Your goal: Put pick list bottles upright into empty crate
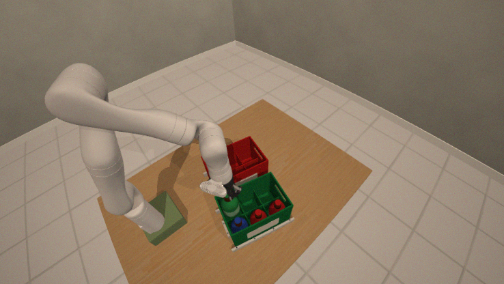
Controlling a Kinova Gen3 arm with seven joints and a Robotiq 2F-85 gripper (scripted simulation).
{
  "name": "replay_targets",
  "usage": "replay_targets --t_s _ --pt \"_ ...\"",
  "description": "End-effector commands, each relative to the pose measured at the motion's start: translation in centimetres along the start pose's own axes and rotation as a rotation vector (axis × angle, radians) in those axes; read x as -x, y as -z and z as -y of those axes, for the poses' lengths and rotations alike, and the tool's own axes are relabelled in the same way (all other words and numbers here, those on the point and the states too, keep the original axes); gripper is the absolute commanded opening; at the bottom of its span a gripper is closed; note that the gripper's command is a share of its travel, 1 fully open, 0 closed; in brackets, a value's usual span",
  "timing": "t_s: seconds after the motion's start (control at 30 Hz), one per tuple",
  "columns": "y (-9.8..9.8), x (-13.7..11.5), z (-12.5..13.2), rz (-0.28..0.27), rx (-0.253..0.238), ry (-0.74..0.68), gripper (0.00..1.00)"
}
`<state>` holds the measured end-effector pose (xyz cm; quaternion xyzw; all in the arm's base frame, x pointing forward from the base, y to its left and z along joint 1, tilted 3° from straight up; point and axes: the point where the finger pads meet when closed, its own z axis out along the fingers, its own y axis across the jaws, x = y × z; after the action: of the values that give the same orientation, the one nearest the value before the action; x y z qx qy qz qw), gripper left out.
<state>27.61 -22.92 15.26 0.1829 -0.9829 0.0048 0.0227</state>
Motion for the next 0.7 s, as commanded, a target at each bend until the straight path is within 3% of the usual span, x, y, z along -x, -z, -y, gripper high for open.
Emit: replay_targets --t_s 0.0,0.67 --pt "0.5 0.0 0.0 0.001 -0.001 0.0 0.1" --pt "3.5 0.0 0.0 0.001 -0.001 0.0 0.1"
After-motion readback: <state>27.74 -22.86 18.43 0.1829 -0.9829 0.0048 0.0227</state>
